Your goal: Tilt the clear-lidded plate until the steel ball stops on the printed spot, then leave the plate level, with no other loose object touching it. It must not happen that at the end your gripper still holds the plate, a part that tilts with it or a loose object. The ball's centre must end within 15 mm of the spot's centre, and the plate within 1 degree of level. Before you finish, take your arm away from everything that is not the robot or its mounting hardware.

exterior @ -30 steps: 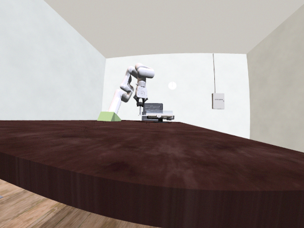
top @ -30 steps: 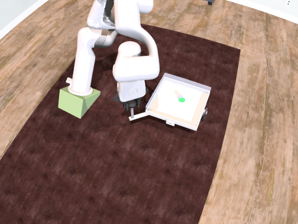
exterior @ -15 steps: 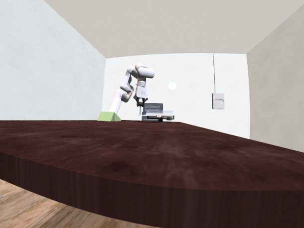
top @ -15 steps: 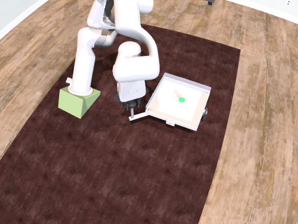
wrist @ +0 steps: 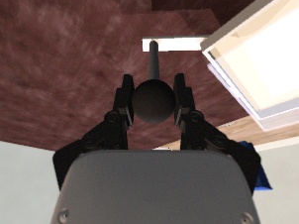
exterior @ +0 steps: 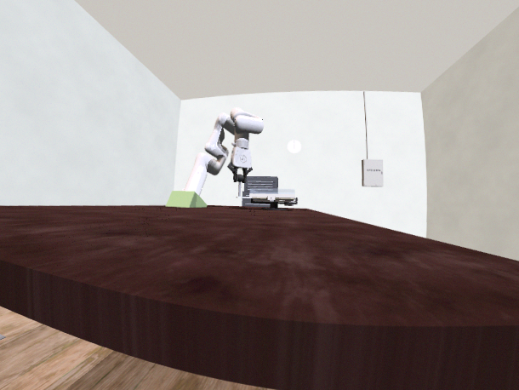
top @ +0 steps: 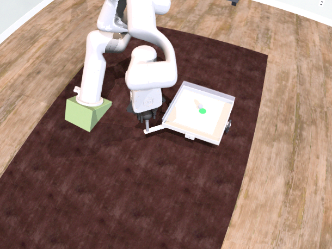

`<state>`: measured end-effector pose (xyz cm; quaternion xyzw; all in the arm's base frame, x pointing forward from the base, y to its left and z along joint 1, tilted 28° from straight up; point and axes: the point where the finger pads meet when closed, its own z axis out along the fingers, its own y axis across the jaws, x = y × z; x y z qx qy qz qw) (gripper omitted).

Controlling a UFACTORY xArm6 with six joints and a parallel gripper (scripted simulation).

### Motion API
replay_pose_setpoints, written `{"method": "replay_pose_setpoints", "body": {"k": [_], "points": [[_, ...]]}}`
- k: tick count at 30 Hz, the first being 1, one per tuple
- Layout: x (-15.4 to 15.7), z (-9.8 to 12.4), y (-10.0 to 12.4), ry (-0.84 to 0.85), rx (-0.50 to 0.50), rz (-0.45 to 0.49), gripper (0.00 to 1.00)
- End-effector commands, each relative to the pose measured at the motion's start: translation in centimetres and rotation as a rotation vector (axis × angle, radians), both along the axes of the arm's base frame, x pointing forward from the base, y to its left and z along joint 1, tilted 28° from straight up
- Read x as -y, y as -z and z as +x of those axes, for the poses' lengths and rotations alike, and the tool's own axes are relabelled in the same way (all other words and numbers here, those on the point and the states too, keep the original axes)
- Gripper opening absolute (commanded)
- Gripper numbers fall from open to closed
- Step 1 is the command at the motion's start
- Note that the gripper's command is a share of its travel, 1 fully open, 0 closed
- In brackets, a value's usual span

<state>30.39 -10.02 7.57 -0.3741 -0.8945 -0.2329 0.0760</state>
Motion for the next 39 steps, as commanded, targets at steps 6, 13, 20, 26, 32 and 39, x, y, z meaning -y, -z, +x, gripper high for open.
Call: {"method": "replay_pose_setpoints", "body": {"k": [6,13,20,26,32,39], "points": [[0.17,0.16,-0.01,-0.001,-0.001,0.002,0.0],[0.28,0.29,0.08,-0.001,-0.001,0.002,0.0],[0.28,0.29,0.09,-0.001,-0.001,0.002,0.0],[0.28,0.29,0.1,-0.001,-0.001,0.002,0.0],[0.29,0.3,0.08,-0.001,-0.001,0.002,0.0],[0.22,0.23,-0.01,-0.001,-0.001,0.002,0.0]]}}
